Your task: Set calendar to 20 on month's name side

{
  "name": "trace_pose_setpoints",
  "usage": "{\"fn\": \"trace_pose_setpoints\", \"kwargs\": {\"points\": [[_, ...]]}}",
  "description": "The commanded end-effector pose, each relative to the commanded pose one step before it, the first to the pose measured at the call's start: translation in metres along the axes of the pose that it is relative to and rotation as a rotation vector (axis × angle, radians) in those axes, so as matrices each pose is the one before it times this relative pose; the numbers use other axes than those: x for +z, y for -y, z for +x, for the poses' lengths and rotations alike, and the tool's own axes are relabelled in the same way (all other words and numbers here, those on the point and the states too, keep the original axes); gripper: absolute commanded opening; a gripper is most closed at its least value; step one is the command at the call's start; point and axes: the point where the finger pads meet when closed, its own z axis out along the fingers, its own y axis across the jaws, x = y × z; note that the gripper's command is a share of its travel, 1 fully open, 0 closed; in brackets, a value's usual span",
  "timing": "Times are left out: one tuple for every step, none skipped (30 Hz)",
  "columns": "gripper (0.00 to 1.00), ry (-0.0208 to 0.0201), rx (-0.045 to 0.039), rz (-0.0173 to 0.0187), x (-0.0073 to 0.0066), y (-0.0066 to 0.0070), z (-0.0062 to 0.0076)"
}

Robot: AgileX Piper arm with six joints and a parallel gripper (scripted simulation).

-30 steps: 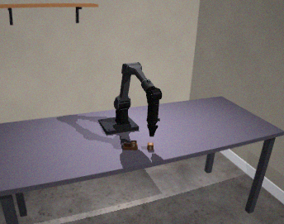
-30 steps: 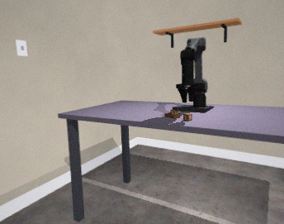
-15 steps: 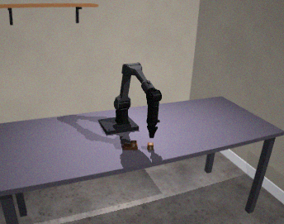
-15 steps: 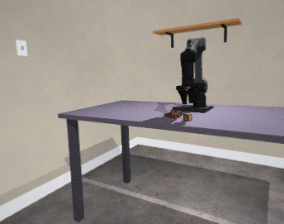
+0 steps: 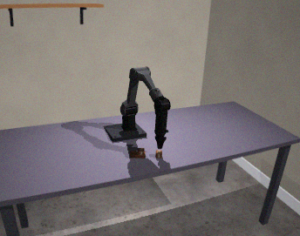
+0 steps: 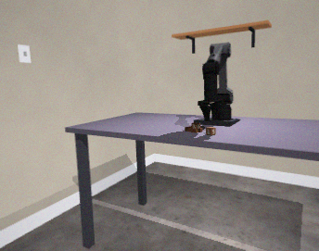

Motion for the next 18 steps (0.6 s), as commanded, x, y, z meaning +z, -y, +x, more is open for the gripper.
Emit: {"fn": "trace_pose_setpoints", "kwargs": {"points": [[0.61, -0.00082, -0.00013, -0.0032, 0.00269, -0.00022, 0.00051], [0.61, 0.0, 0.0, 0.0, 0.0, 0.0, 0.0], [0.61, 0.00074, 0.00001, 0.00135, 0.00118, 0.00031, -0.00014], [0.61, -0.00075, -0.00001, -0.00134, 0.00201, -0.00028, 0.00021], [0.61, 0.0, 0.0, 0.0, 0.00156, 0.00002, 0.00004], [0.61, 0.0, 0.0, 0.0, 0.00153, 0.00002, 0.00003], [0.61, 0.0, 0.0, 0.0, 0.00148, 0.00001, 0.00003], [0.61, 0.0, 0.0, 0.0, 0.00144, 0.00001, 0.00003], [0.61, 0.0, 0.0, 0.0, 0.00139, 0.00002, 0.00003], [0.61, 0.0, 0.0, 0.0, 0.00133, 0.00001, 0.00003], [0.61, 0.0, 0.0, 0.0, 0.00126, 0.00001, 0.00003], [0.61, 0.0, 0.0, 0.0, 0.0012, 0.00002, 0.00002], [0.61, 0.0, 0.0, 0.0, 0.00113, 0.00001, 0.00002], [0.61, 0.0, 0.0, 0.0, 0.00105, 0.00001, 0.00002], [0.61, 0.0, 0.0, 0.0, 0.00097, 0.00001, 0.00002], [0.61, 0.0001, 0.0, 0.00018, 0.00084, 0.00007, -0.00001], [0.61, 0.00012, 0.0, 0.00022, 0.00075, 0.00009, -0.00003], [0.61, 0.0, 0.0, 0.0, 0.0, 0.0, 0.0]]}}
